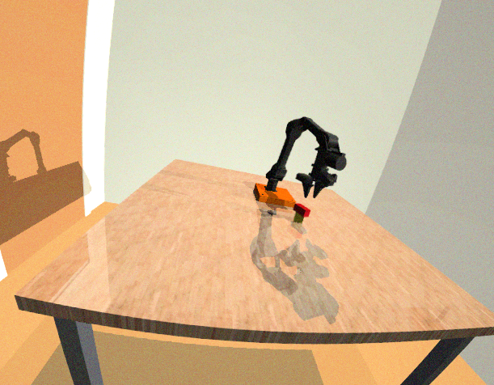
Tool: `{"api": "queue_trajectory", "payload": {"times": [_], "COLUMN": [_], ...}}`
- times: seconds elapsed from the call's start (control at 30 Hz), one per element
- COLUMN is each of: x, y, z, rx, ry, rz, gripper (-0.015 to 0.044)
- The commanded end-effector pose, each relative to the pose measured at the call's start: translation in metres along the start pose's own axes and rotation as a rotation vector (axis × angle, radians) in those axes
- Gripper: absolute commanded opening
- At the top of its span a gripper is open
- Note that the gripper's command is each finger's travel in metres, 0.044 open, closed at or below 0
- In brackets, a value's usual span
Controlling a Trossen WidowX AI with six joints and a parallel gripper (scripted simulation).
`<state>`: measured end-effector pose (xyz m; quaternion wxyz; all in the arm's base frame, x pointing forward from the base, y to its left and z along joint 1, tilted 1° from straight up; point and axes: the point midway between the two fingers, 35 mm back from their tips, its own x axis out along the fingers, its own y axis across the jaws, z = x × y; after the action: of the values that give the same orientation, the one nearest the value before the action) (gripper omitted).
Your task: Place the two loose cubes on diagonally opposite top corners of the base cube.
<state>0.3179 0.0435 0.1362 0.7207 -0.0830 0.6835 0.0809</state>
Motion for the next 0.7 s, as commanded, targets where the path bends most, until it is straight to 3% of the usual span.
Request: {"api": "queue_trajectory", "payload": {"times": [0.0,0.1,0.23,0.67], "x": [0.000,-0.002,-0.003,-0.003], "y": [0.032,0.076,0.121,0.123], "z": [-0.001,-0.008,-0.021,-0.022], "rx": [-0.005,-0.005,-0.005,-0.005], "ry": [0.002,0.002,0.003,0.003], "rz": [0.002,0.006,0.010,0.010], "gripper": [0.0336,0.0400,0.0400,0.0400]}}
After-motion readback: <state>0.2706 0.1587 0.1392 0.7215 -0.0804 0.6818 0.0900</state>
